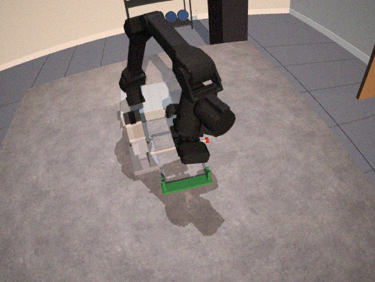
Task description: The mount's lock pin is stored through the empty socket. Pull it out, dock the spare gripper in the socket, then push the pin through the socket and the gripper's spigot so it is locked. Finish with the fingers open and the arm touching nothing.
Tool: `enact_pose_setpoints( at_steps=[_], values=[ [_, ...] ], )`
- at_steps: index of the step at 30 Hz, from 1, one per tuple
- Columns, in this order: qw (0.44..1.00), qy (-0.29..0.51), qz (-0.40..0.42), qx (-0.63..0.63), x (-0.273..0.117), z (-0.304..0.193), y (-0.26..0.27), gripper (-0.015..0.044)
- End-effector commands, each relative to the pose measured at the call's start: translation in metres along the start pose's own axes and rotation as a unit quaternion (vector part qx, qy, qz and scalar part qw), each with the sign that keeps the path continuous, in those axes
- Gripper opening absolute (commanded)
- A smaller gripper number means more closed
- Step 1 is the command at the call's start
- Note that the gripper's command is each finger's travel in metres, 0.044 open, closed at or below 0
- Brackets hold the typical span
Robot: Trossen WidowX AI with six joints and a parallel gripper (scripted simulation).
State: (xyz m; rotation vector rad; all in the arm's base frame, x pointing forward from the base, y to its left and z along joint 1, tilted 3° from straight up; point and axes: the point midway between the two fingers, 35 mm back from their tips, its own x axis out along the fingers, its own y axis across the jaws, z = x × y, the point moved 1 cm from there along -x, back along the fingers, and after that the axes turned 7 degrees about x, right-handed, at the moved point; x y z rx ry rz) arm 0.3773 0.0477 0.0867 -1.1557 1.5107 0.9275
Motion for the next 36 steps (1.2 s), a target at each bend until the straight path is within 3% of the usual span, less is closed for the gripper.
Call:
enact_pose_setpoints(
  at_steps=[1,23,36],
  values=[
    [1.000,-0.005,-0.006,0.001,-0.008,0.000,0.012,0.0000],
    [1.000,-0.006,-0.006,-0.010,-0.016,-0.002,0.072,0.0000],
    [1.000,-0.008,0.001,-0.014,0.031,0.012,0.073,0.0000]
  ],
)
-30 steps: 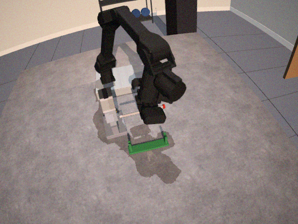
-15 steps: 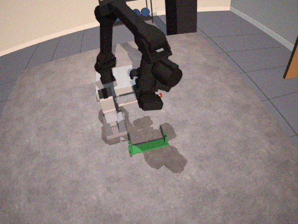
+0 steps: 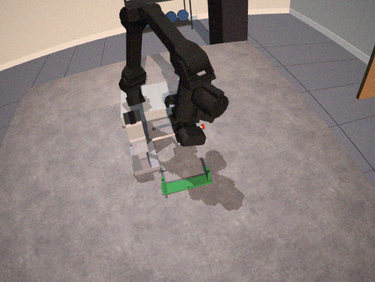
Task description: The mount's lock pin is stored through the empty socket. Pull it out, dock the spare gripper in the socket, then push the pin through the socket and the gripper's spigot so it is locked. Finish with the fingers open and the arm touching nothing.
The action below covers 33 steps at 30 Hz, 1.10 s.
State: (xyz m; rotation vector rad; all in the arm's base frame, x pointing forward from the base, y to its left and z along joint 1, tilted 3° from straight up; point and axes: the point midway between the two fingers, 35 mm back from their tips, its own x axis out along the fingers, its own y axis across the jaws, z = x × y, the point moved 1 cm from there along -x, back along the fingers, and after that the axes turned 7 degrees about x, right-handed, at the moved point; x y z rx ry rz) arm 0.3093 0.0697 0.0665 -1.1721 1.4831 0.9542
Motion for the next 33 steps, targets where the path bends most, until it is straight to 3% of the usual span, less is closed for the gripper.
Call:
enact_pose_setpoints(
  at_steps=[1,33],
  values=[
    [1.000,0.000,0.004,0.001,0.013,0.003,0.001,0.0000],
    [1.000,0.000,0.010,0.001,0.016,-0.016,-0.002,0.0000]
  ],
)
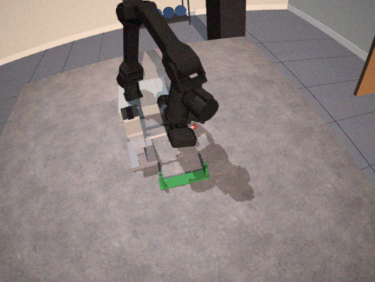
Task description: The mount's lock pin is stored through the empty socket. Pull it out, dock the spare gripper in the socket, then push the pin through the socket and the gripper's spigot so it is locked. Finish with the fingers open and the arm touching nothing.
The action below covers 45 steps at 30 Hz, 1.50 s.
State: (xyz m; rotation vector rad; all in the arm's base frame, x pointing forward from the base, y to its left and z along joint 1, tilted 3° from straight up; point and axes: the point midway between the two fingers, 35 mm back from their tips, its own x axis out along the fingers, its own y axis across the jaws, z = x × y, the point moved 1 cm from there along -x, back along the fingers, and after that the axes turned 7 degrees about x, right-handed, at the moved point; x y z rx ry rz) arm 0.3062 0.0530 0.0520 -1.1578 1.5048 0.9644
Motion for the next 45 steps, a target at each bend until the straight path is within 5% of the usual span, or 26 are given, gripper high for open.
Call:
enact_pose_setpoints(
  at_steps=[1,45],
  values=[
    [1.000,-0.002,-0.001,-0.001,-0.001,-0.003,-0.001,0.0000],
    [1.000,-0.002,0.014,-0.004,0.007,-0.032,-0.005,0.0000]
  ],
)
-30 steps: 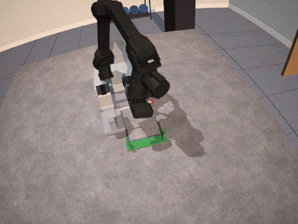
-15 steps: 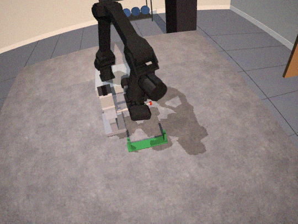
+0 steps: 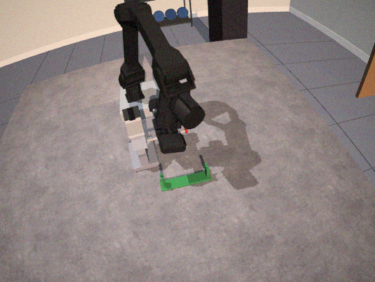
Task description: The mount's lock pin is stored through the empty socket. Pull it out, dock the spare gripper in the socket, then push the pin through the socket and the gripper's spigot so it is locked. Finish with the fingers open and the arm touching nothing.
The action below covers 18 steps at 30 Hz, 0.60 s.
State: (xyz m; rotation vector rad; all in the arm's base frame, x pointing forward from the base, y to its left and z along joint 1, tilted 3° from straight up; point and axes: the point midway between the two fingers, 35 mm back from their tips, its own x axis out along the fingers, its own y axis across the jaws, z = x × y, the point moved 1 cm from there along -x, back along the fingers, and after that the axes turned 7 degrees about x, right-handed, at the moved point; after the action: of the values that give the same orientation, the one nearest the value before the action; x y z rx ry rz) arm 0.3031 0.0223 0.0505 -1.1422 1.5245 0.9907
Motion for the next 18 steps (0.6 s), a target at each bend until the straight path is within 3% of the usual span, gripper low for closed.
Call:
enact_pose_setpoints(
  at_steps=[1,18],
  values=[
    [1.000,-0.002,-0.001,-0.001,-0.001,-0.003,0.000,0.0000],
    [1.000,-0.002,0.004,-0.002,0.002,-0.014,-0.002,0.0000]
  ],
)
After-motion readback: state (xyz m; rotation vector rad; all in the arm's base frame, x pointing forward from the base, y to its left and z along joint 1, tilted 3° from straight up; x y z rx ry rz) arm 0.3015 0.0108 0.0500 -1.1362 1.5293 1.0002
